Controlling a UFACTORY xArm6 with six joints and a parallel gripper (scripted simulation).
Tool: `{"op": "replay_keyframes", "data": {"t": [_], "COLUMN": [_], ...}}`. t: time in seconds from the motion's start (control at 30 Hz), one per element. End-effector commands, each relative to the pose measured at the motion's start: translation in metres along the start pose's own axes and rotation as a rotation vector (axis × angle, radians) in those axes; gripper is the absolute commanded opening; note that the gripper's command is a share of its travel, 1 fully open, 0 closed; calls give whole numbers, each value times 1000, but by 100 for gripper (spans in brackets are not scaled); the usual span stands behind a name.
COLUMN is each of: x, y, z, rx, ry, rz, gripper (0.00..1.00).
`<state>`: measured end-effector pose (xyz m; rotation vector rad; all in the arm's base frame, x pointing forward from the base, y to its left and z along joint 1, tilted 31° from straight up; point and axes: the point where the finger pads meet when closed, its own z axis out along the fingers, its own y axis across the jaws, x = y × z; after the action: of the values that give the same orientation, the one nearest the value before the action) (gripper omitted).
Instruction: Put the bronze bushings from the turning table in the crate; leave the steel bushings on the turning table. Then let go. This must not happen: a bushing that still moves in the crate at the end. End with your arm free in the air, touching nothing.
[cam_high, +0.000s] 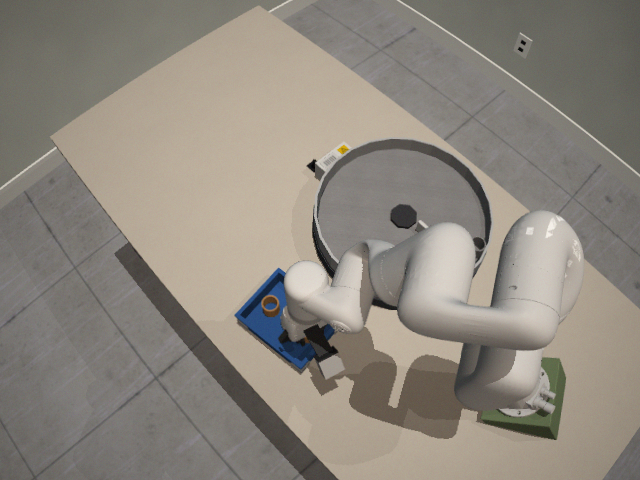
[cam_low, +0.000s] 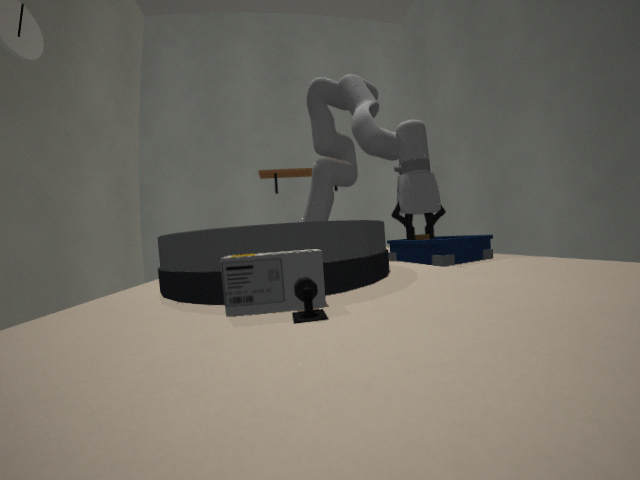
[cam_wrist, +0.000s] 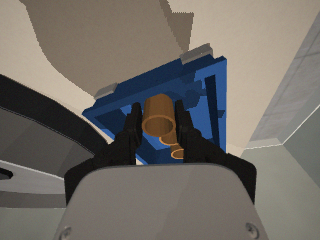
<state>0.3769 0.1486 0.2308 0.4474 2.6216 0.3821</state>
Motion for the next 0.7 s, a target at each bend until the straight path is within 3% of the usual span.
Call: {"op": "replay_keyframes", "data": {"t": [0.0,0.67], "x": [-1,-1], "y": [1,1], "z": [4,8], "rx": [-3,-3], "ry": [-3,-3], "rz": [0,0], "gripper": [0,0]}}
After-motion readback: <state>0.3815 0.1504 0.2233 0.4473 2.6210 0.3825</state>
